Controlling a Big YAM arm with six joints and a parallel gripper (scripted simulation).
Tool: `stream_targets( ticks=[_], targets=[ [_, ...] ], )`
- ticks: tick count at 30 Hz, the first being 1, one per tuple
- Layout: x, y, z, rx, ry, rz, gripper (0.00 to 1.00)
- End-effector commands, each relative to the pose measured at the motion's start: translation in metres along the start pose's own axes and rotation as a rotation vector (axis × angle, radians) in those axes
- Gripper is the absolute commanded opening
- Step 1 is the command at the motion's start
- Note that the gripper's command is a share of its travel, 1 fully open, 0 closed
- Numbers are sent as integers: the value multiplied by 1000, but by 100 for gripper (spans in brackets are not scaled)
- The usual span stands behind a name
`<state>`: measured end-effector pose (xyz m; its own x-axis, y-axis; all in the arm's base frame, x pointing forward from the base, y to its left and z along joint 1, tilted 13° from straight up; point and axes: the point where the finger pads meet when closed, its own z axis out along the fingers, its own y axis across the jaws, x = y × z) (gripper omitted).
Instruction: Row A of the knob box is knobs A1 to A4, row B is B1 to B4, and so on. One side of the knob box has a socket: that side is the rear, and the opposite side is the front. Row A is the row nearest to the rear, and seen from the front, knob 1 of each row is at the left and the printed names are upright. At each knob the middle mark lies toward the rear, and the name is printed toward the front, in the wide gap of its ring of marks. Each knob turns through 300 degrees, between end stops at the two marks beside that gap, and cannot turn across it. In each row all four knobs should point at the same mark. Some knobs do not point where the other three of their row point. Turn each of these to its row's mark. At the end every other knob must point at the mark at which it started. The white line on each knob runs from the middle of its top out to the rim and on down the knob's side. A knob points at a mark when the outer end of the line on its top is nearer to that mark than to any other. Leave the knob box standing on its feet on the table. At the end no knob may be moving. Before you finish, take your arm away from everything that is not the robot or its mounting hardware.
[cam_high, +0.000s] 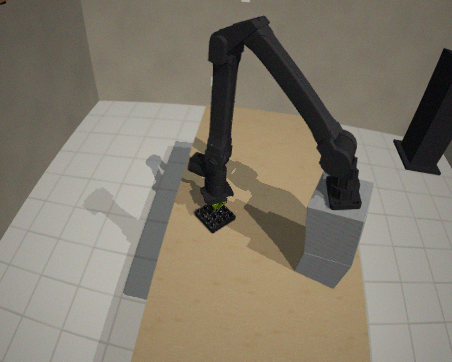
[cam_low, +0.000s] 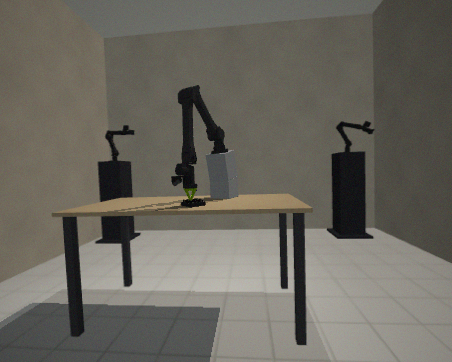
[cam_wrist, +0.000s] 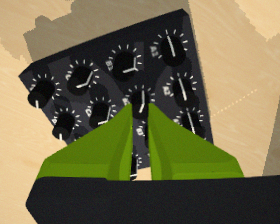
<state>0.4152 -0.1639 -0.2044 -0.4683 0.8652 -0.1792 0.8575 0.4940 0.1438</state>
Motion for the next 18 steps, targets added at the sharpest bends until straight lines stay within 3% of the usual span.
stream_targets(
  ticks=[1,10,18],
  targets=[
    [1,2,5,1,-3,30,8],
    [1,2,5,1,-3,126,8],
    [1,1,5,2,-2,301,8]
  ],
)
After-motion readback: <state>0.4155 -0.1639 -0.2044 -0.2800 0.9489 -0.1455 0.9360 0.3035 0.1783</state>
